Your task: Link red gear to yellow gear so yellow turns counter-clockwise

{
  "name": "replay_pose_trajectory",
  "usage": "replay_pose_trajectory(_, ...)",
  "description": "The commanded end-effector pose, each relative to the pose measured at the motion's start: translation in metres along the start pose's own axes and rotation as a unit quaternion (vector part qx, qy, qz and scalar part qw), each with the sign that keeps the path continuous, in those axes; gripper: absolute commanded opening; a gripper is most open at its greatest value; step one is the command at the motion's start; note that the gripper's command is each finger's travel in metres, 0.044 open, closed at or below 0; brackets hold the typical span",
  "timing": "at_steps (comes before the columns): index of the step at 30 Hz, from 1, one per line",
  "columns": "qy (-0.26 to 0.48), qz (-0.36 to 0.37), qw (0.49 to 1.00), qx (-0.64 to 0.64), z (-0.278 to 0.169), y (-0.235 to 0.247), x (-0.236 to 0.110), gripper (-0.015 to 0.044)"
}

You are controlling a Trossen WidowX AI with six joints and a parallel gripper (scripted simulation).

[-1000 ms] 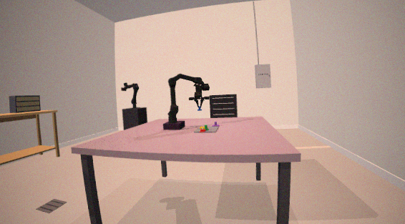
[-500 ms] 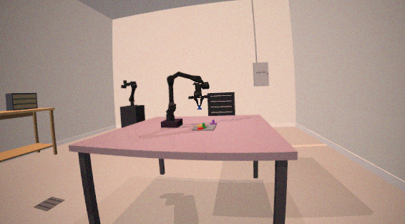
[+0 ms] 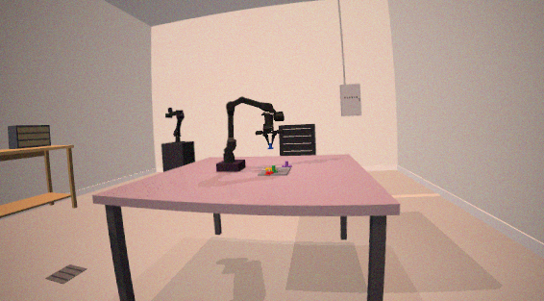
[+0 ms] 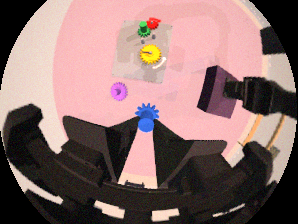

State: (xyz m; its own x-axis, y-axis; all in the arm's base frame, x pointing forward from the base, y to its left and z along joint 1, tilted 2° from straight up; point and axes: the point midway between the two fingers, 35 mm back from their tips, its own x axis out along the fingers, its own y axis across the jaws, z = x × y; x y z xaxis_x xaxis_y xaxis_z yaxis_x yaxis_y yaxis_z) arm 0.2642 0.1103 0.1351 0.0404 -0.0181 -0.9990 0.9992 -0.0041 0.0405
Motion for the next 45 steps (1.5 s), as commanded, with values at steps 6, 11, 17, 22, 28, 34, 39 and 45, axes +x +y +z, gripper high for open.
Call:
replay_pose_trajectory(6,-0.003,0.001,1.000,-0.002,0.018,0.013,0.007,0.0000)
replay_pose_trajectory(11,-0.003,0.002,1.000,-0.001,0.028,0.018,0.011,0.0000)
replay_pose_trajectory(17,-0.002,0.003,1.000,0.006,0.039,0.024,0.015,0.0000)
replay_pose_trajectory(22,-0.003,0.003,1.000,0.007,0.049,0.029,0.019,0.0000)
replay_pose_trajectory(28,-0.004,0.002,1.000,0.006,0.062,0.034,0.023,0.0000)
replay_pose_trajectory(34,-0.004,0.001,1.000,0.005,0.075,0.039,0.028,0.0000)
replay_pose_trajectory(39,-0.005,0.001,1.000,0.004,0.086,0.042,0.032,0.0000)
replay_pose_trajectory(45,-0.006,0.000,1.000,0.003,0.099,0.045,0.036,0.0000)
